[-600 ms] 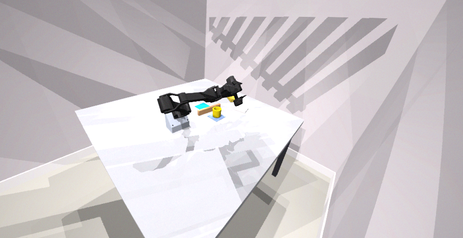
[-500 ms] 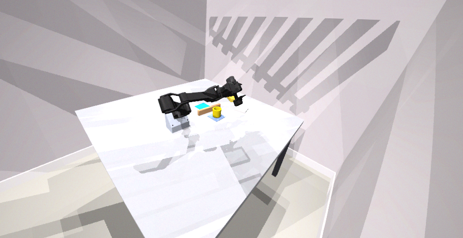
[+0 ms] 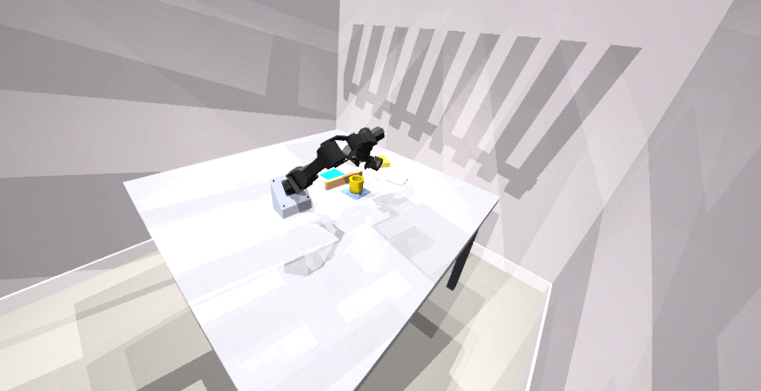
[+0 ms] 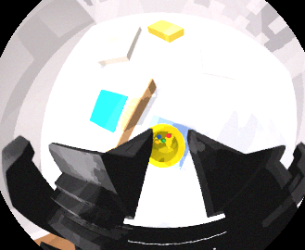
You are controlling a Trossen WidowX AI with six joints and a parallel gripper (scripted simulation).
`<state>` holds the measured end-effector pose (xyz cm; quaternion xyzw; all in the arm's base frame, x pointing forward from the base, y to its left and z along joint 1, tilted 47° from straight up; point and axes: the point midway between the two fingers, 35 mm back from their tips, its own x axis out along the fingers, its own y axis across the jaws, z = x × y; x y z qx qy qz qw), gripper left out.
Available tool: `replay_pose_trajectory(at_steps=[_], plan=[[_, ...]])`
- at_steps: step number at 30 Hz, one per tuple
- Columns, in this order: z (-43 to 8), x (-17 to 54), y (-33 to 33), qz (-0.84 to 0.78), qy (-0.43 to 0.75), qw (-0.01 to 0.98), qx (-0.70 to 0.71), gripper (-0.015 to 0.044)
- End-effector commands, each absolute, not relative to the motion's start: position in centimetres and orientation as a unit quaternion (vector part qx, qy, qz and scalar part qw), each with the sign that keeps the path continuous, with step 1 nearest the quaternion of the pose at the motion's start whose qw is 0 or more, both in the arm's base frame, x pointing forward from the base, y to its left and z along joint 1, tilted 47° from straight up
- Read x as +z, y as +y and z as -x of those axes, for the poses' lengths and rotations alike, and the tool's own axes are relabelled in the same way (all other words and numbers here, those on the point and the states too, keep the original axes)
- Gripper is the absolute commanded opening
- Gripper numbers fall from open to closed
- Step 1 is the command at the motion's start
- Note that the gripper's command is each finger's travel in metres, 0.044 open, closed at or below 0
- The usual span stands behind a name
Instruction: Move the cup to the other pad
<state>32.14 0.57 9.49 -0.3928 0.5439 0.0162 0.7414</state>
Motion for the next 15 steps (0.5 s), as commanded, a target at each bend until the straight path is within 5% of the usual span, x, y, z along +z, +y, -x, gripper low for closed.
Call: replay_pose_trajectory(at_steps=[1, 6, 15], plan=[[-30.3, 7.3, 0.5, 0.496, 0.618, 0.607, 0.06, 0.0167], [-28.2, 5.8, 0.3, 0.611, 0.674, 0.395, 0.127, 0.0167], [-28.2, 5.7, 0.2, 0.615, 0.675, 0.386, 0.129, 0.0167]])
